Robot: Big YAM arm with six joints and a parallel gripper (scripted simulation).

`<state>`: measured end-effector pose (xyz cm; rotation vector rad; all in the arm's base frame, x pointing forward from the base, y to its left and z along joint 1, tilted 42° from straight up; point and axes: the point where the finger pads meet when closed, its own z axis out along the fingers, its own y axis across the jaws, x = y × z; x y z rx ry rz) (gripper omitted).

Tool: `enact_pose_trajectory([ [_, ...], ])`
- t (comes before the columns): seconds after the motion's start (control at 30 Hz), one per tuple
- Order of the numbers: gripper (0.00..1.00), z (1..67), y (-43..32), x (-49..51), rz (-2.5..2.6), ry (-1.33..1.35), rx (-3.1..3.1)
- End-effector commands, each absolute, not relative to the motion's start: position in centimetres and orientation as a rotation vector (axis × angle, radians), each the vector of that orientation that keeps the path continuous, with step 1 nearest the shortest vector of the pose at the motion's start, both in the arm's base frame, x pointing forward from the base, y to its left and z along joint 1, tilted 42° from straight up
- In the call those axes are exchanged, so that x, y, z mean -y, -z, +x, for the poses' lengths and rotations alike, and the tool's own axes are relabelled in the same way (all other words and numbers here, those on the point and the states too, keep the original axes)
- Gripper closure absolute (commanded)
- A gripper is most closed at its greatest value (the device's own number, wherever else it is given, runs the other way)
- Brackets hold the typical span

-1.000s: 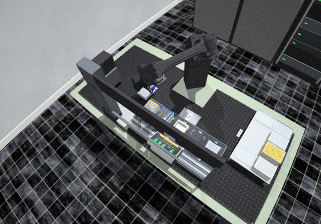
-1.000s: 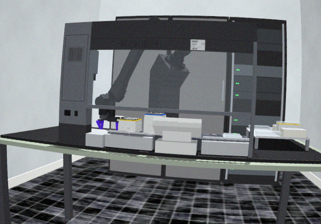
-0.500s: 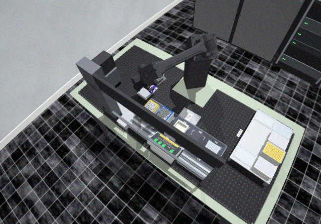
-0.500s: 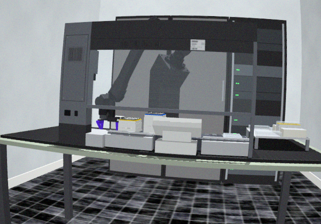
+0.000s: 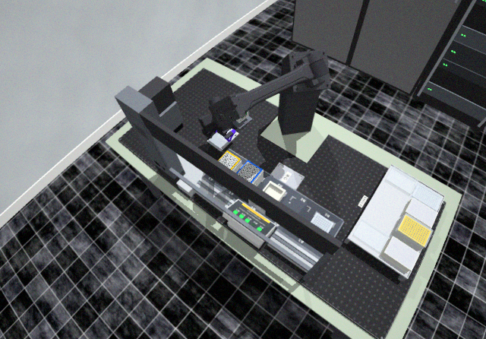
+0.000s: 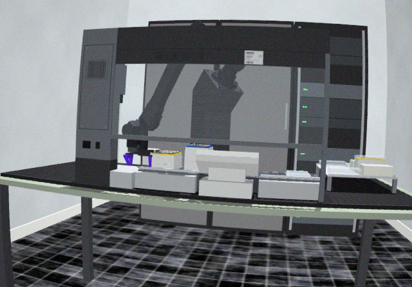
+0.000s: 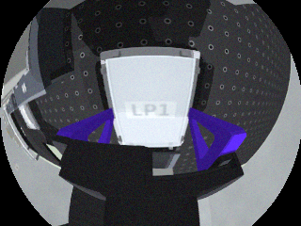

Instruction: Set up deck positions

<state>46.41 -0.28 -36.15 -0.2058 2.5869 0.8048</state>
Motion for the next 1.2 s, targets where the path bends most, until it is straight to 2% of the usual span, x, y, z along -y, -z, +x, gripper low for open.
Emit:
enact_pose_trajectory([
  [0.0, 0.0, 46.6, 35.9, 0.6, -0.196, -0.797, -2.581],
  [1.17, 0.0, 45.2, 32.1, 3.8, -0.185, -0.79, -2.576],
])
